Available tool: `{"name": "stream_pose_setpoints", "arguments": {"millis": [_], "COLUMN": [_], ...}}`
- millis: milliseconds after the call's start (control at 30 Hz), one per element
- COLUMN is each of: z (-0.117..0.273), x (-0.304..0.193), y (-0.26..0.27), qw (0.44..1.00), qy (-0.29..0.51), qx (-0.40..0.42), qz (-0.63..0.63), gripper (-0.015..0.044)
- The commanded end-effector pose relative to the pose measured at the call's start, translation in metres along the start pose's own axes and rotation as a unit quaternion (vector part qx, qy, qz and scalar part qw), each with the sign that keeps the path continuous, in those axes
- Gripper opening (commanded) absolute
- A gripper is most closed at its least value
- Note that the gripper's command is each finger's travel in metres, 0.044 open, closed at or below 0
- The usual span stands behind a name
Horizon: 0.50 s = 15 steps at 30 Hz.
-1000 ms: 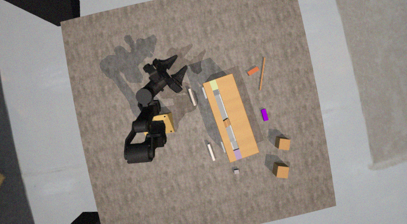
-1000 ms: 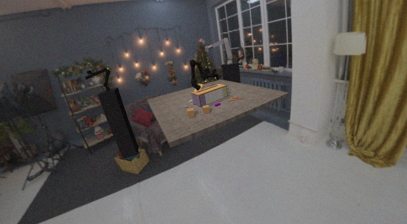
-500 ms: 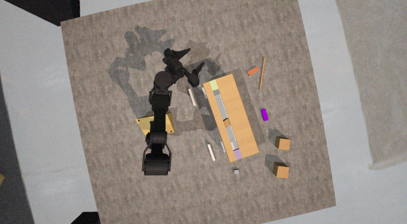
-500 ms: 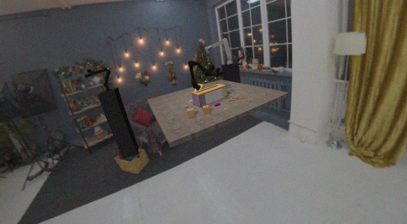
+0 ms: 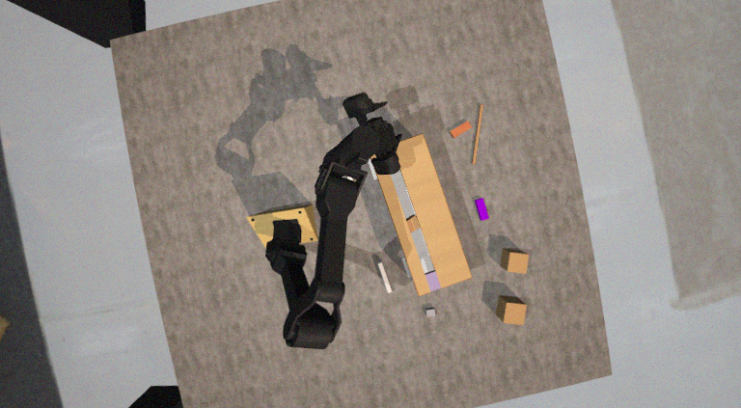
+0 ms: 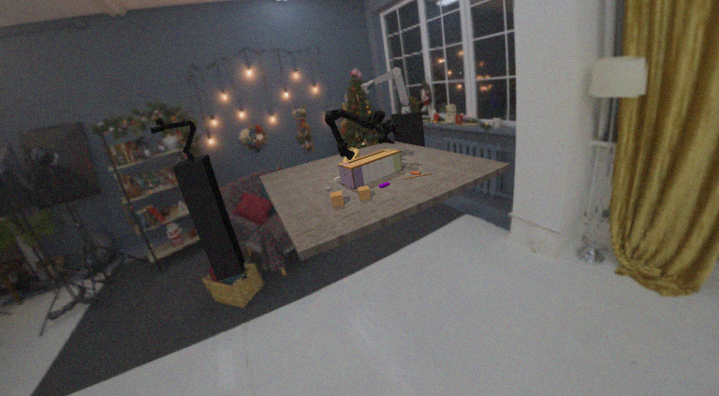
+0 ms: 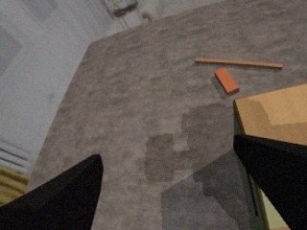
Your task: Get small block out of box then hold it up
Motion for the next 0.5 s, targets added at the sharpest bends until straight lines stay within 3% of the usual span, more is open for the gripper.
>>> {"name": "stream_pose_setpoints", "arguments": {"millis": [0, 467], "z": [0.003, 0.042], "x": [0.039, 0.061], "y": [-0.060, -0.173], "qw": [0.975, 0.841], "qy": [0.092, 0.201], "qx": [-0.040, -0.158], "qz": [-0.200, -0.478], "gripper": [0.0400, 0.0400]}}
Point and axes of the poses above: the point midway between the two fingers, 35 mm back from their tips, its own z axis back along the fingers, its own y axis across the jaws, x = y × z, the point moved 6 cm from there along z, back along the fingers, and after that the axes turned 1 degree about z, right-handed, at the moved point
